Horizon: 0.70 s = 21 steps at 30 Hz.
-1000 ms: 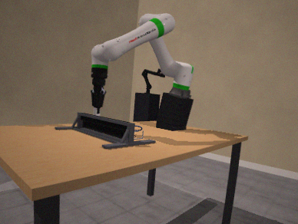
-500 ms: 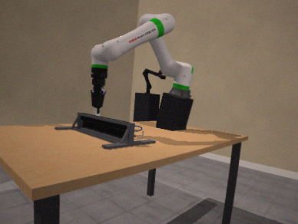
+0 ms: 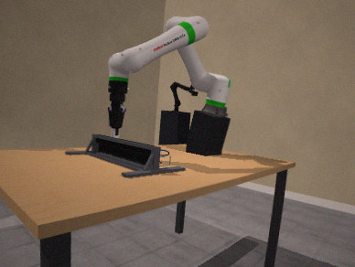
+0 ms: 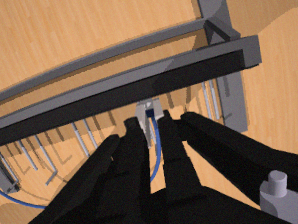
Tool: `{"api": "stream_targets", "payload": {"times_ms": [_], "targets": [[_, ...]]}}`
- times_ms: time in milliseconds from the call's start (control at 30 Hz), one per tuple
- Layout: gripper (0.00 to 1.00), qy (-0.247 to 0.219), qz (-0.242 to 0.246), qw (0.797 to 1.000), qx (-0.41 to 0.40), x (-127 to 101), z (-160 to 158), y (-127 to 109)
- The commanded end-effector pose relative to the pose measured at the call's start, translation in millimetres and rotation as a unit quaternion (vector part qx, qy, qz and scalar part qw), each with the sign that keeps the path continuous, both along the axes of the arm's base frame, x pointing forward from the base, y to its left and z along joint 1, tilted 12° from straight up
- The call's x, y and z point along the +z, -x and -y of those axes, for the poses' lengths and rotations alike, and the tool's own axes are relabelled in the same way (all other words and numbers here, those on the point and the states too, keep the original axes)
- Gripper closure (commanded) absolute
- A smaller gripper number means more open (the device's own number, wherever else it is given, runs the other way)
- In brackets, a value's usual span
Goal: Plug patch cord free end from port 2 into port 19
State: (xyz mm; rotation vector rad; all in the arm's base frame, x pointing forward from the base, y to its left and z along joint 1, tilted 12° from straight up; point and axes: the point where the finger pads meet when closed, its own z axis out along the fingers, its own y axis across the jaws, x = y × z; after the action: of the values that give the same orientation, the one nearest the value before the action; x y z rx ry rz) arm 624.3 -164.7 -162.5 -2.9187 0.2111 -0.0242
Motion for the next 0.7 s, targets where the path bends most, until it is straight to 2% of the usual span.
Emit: {"api": "stream_targets", "payload": {"times_ms": [0,667], "targets": [[1.0,0.0,0.001,1.0,0.0,0.3,0.3,-0.5],[1.0,0.001,0.002,1.0,0.0,0.4,0.5,-2.3]]}}
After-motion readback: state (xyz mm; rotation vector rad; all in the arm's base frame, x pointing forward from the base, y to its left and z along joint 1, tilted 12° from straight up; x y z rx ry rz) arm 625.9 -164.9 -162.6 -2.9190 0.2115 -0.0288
